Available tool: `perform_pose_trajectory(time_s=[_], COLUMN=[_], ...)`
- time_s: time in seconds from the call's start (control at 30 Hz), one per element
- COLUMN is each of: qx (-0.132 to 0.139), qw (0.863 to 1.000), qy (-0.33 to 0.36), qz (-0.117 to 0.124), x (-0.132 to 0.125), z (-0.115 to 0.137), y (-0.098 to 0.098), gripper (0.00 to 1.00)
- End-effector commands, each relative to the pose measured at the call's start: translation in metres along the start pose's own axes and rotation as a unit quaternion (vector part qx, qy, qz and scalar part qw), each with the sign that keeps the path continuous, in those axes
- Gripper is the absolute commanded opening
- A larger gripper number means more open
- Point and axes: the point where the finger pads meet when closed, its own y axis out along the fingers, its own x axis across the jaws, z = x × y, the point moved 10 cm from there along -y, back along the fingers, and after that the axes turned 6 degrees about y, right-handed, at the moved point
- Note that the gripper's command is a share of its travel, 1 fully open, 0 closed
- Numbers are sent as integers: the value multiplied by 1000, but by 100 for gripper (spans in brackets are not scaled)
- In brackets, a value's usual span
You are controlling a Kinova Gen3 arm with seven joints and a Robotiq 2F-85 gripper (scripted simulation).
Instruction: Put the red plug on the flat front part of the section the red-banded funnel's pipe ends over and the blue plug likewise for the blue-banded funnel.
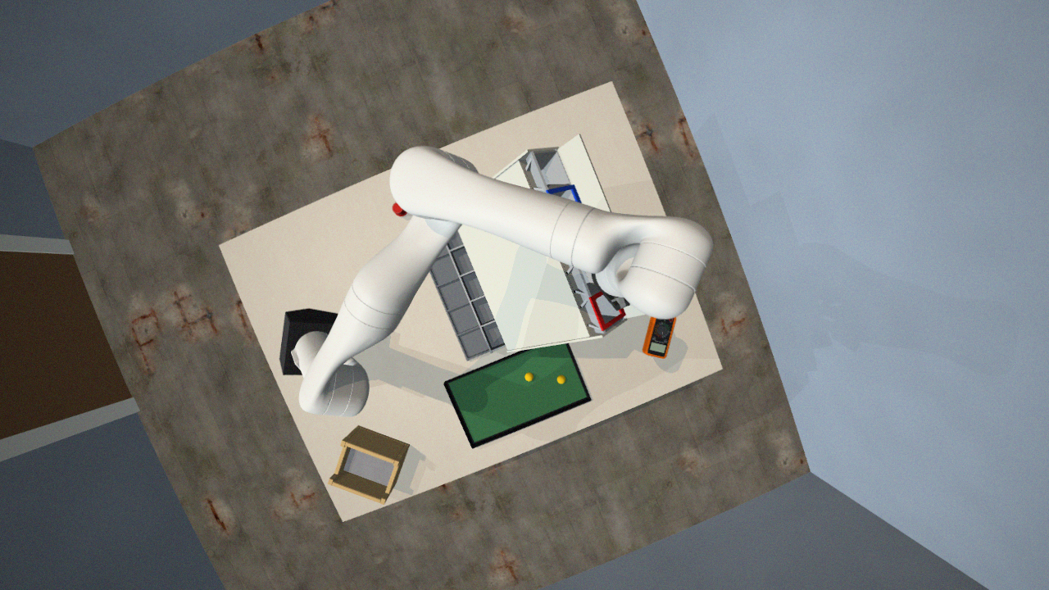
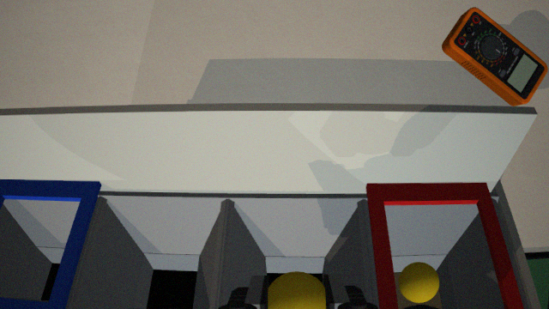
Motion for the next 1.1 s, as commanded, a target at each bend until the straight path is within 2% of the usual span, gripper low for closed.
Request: perform_pose_trajectory(time_s=[0.0,0.3,0.33,0.87,0.9,1.07], qx=[4,4,1,1,-2,-2], qw=[1000,1000,1000,1000,1000,1000], qy=[5,5,1,1,6,6], qz=[2,2,0,0,0,0], x=[4,4,2,2,3,3], z=[4,4,6,6,4,4], y=[-2,-2,28,28,26,26], gripper=[0,0,0,0,100,100])
